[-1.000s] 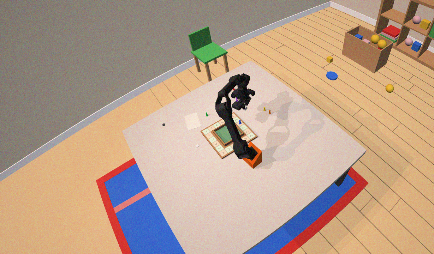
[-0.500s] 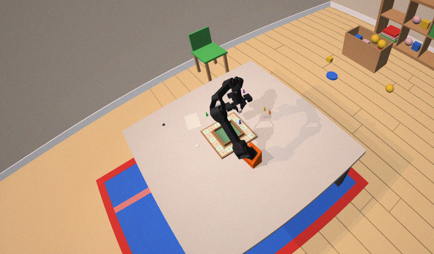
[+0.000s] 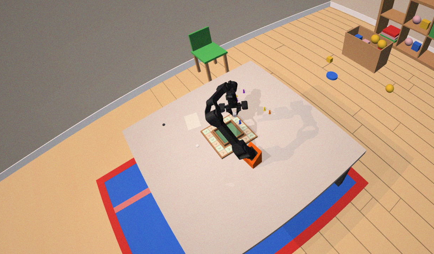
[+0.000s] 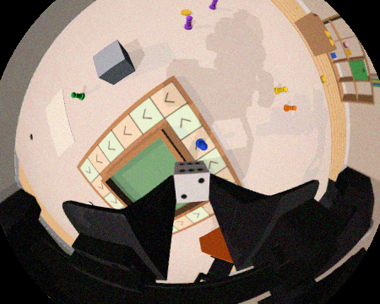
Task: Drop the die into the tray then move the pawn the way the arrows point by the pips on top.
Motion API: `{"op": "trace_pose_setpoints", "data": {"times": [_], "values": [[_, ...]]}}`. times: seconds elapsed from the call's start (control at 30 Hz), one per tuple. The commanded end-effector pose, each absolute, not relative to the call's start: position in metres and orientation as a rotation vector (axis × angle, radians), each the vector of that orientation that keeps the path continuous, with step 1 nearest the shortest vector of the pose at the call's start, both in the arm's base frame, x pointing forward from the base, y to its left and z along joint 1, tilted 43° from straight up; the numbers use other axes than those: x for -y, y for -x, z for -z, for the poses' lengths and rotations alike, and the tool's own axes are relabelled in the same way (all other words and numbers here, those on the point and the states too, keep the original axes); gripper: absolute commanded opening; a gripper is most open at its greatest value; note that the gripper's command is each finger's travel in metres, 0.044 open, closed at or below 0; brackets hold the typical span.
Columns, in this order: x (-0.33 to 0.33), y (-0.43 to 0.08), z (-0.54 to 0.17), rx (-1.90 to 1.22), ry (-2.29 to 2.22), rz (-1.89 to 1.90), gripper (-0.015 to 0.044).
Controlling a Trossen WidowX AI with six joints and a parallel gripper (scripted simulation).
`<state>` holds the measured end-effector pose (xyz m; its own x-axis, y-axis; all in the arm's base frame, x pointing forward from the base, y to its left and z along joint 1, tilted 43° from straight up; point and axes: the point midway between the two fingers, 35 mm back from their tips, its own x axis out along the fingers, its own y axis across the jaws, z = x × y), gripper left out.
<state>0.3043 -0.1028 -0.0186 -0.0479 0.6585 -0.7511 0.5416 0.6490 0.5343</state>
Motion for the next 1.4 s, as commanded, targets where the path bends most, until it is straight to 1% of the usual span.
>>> {"op": "trace_pose_setpoints", "data": {"times": [0.0, 0.97, 1.23, 1.37], "values": [[0.091, -0.302, 0.011, -1.728, -1.086, -0.015, 0.0], [0.022, -0.277, -0.02, -1.778, -1.681, 0.761, 0.0], [0.021, -0.275, -0.02, -1.776, -1.689, 0.784, 0.0], [0.018, -0.272, -0.016, -1.748, -1.586, 0.872, 0.0]]}}
